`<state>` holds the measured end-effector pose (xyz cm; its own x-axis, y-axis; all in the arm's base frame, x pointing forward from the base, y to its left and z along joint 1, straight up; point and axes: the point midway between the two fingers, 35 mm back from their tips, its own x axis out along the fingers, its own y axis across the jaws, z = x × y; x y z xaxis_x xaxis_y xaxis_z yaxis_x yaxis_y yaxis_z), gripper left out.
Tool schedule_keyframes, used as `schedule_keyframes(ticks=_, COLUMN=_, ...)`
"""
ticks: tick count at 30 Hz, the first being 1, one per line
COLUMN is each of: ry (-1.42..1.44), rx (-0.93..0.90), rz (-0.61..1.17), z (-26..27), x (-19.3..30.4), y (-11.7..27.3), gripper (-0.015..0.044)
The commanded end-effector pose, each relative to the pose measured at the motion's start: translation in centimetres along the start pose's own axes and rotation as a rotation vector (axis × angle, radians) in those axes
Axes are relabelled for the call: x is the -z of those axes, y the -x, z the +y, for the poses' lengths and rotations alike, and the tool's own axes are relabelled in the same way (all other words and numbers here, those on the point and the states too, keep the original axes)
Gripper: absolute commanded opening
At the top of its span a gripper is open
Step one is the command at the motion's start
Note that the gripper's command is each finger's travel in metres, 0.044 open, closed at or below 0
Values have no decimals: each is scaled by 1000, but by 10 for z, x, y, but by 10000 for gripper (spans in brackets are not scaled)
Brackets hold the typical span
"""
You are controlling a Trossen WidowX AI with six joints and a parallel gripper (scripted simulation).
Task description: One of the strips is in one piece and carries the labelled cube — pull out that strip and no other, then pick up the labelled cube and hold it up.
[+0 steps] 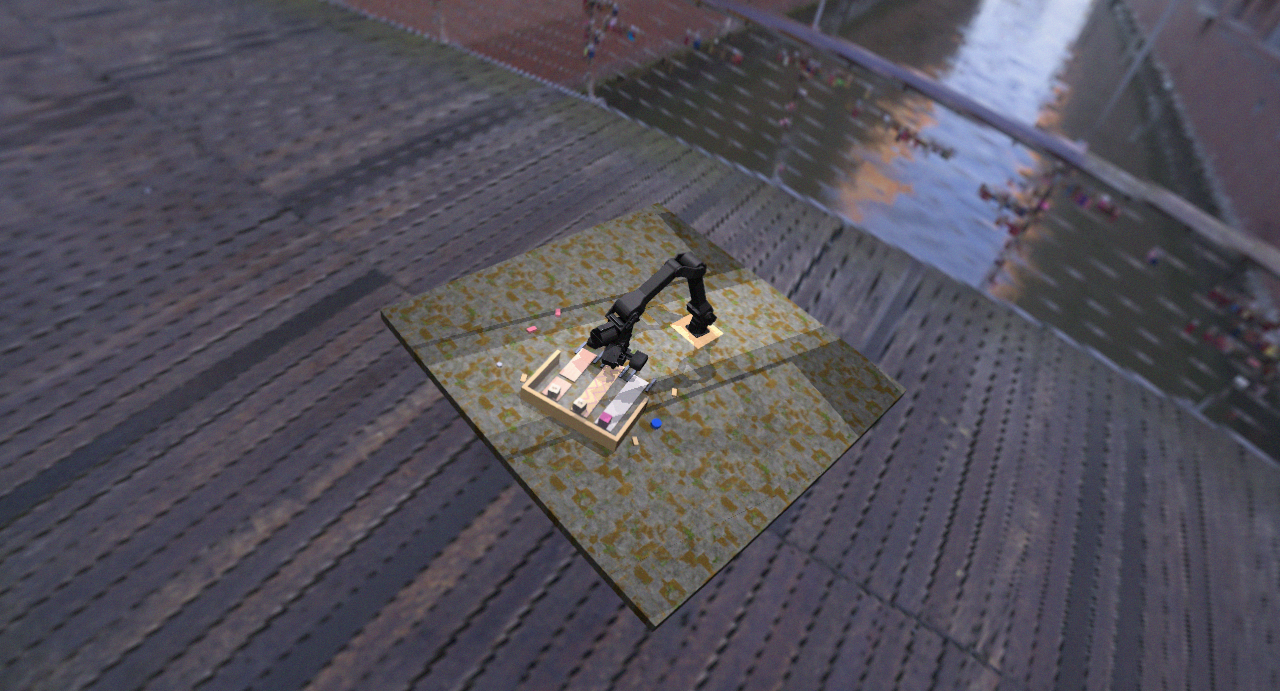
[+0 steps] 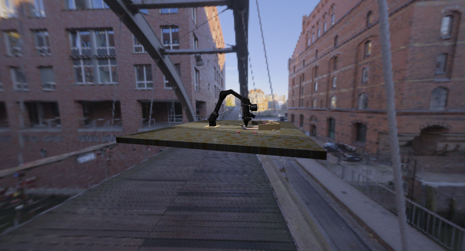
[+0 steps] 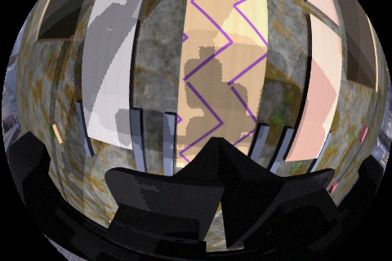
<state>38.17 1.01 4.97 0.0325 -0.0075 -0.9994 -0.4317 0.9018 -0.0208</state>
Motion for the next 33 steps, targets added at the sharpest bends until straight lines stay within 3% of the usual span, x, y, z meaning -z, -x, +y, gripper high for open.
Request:
schedule_keyframes(ticks=1, ry=-2, rx=-3, rz=-2, z=1, x=-1, y=-1, gripper=0)
schedule_keyframes(ticks=33, ry=-2, rx=-3, rz=-2, z=0, x=-2, y=-4, gripper=0)
